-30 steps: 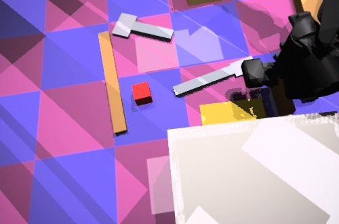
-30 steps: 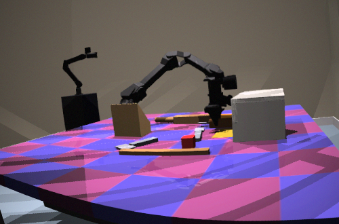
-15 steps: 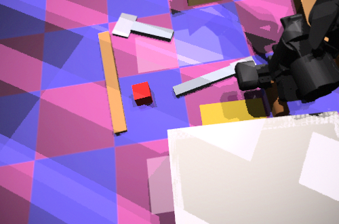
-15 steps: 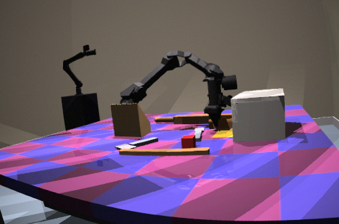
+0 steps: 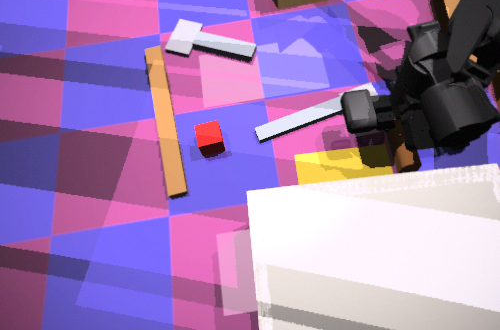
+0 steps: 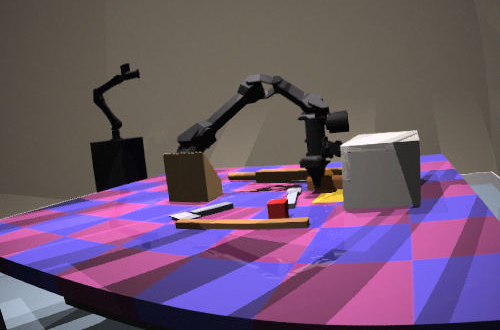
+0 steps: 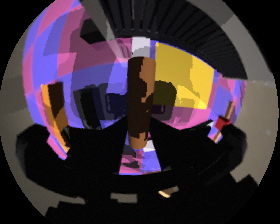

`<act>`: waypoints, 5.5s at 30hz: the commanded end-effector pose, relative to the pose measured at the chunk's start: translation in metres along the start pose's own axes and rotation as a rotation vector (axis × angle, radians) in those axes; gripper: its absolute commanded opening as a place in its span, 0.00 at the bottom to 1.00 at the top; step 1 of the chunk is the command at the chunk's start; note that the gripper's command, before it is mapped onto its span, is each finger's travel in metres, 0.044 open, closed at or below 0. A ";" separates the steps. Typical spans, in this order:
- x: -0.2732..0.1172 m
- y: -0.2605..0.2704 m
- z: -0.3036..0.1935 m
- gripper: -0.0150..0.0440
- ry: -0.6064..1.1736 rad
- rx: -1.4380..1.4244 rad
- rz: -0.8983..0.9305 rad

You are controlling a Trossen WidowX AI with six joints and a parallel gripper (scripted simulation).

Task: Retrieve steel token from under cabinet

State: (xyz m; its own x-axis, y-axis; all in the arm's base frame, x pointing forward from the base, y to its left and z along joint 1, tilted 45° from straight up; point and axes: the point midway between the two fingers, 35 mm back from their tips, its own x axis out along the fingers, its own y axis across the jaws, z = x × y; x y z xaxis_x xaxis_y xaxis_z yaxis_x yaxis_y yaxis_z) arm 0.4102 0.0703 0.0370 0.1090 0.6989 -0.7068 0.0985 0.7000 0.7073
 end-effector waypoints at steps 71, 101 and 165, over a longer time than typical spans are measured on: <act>0.001 0.003 -0.072 0.25 0.005 0.003 -0.003; 0.002 0.004 -0.105 0.25 0.006 0.004 -0.003; 0.001 0.012 -0.169 0.25 0.005 0.004 -0.001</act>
State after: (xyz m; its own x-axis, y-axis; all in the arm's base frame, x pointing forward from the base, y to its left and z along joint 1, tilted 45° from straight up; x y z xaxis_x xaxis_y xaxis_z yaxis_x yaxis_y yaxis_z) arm 0.2442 0.1029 0.0427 0.1047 0.6990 -0.7074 0.0988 0.7005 0.7068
